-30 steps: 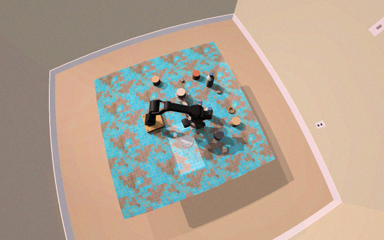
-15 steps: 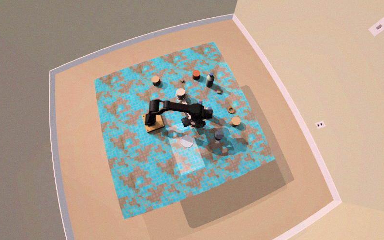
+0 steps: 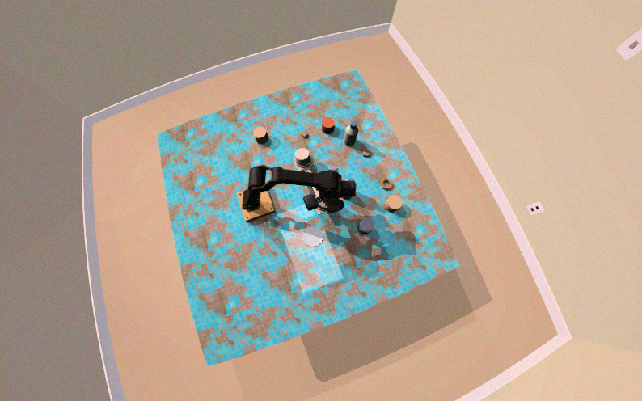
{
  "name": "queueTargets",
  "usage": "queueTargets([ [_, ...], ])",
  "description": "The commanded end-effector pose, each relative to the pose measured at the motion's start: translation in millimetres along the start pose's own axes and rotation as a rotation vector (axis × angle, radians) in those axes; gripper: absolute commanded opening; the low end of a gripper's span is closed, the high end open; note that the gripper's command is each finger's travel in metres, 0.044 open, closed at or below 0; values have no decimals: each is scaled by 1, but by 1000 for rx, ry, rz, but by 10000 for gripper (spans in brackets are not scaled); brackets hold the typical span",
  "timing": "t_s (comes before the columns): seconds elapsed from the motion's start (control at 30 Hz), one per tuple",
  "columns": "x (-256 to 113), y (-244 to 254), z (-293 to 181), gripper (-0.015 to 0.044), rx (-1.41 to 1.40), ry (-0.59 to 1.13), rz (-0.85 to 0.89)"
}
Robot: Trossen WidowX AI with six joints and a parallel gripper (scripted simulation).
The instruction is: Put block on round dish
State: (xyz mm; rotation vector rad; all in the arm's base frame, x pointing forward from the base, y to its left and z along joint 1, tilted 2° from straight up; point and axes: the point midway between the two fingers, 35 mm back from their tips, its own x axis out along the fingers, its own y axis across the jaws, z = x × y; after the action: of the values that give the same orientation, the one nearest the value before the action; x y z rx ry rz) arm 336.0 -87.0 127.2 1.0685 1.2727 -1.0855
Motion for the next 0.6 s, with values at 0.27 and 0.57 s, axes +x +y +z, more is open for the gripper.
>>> queueTargets([
  [0.27, -25, 2, 7, 0, 15, -33, 29],
  [0.57, -37, 0, 6, 0, 15, -33, 29],
])
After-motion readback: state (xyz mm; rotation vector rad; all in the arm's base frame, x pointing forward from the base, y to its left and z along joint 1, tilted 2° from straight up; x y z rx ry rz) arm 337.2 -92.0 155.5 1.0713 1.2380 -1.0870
